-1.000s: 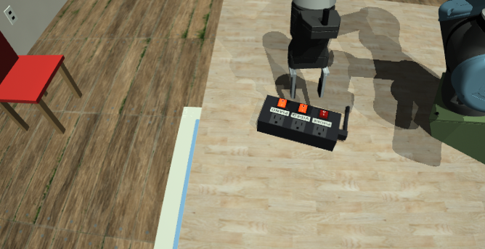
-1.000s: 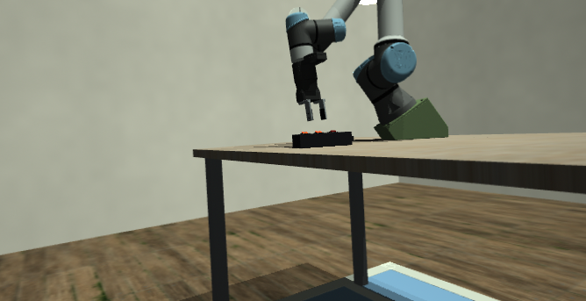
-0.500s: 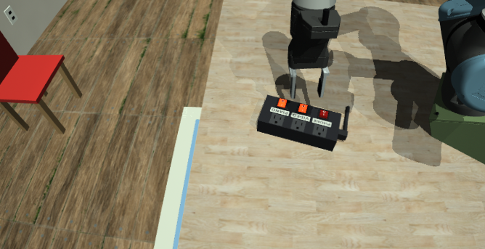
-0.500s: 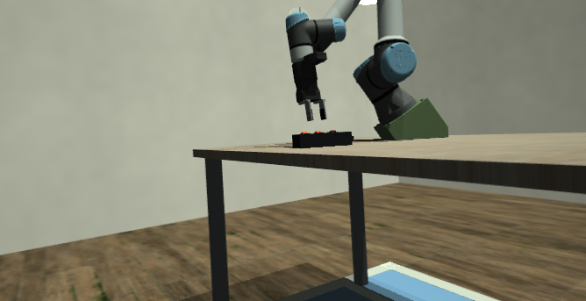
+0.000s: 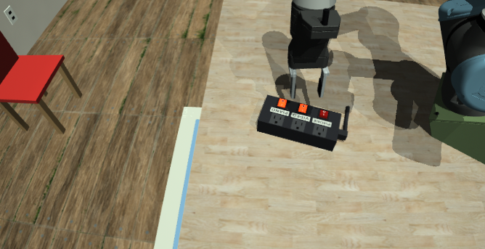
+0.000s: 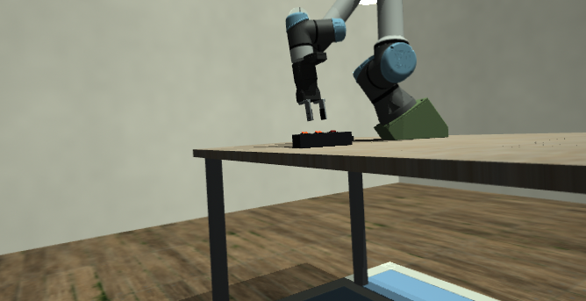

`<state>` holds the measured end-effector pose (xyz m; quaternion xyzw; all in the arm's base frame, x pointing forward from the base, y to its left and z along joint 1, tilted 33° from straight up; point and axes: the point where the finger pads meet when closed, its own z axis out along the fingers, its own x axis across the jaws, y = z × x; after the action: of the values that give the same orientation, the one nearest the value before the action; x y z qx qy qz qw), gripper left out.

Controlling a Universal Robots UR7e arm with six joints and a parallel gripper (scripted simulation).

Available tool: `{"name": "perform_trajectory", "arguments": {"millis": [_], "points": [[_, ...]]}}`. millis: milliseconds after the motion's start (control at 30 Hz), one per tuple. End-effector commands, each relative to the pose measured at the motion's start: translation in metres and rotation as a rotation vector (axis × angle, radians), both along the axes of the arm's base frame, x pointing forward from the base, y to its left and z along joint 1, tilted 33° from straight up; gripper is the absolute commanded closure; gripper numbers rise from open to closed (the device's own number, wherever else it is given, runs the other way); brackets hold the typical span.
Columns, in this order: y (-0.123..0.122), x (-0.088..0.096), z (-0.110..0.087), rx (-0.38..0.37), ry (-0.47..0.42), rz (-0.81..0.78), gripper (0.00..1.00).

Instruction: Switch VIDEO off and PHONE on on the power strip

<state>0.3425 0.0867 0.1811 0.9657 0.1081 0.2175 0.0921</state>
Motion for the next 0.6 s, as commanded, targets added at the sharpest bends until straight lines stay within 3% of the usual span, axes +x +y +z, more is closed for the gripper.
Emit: {"name": "perform_trajectory", "arguments": {"millis": [0,400,567], "points": [[0.0,0.0,0.0,0.0,-0.001,0.0,0.0],[0.0,0.0,0.001,0.0,-0.001,0.0,0.0],[0.006,-0.011,0.015,-0.014,-0.015,-0.026,0.0]]}}
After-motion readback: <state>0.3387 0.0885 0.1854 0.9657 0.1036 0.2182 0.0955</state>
